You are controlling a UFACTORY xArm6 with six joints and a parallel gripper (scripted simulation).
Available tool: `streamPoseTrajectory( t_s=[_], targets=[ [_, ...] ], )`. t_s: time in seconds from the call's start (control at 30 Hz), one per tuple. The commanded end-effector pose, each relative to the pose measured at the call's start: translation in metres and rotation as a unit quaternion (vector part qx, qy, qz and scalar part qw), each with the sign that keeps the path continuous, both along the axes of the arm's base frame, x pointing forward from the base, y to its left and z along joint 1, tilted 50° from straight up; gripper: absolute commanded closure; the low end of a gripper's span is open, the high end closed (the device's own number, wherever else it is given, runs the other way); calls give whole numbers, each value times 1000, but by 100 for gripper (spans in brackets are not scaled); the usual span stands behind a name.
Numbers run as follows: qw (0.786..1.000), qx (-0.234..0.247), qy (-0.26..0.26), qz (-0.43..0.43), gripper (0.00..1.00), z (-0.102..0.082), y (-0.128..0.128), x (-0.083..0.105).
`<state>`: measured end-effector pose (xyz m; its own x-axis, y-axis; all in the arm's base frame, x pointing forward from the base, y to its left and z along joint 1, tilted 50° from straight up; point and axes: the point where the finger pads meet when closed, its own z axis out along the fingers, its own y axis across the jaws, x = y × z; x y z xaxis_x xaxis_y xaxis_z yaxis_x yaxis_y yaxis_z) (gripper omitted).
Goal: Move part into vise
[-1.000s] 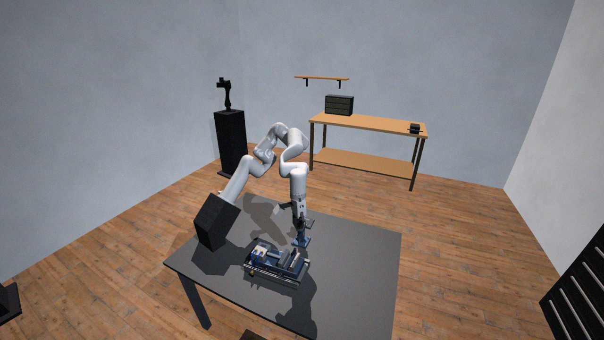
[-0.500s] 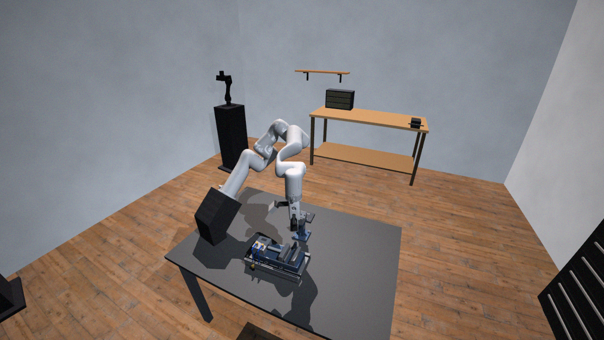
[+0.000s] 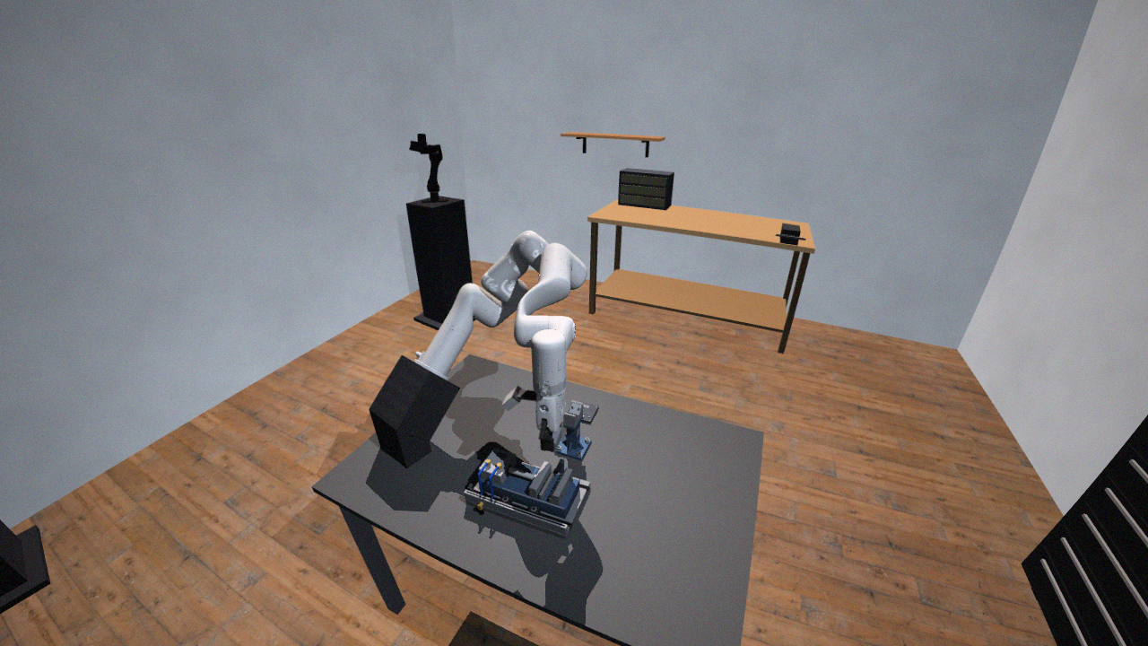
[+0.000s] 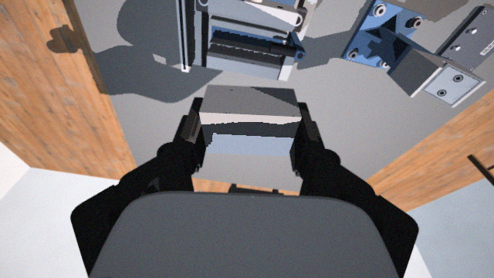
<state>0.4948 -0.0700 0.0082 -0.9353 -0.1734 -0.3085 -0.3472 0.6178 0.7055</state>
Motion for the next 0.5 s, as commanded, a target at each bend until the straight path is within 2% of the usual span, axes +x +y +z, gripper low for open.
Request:
streamPoseTrajectory(
  t_s=[0.0,0.47],
  targets=[
    [999,2,26,-21,100,-9,-8,2],
    [998,5,52,-42,100,-18,-14,2]
  ],
)
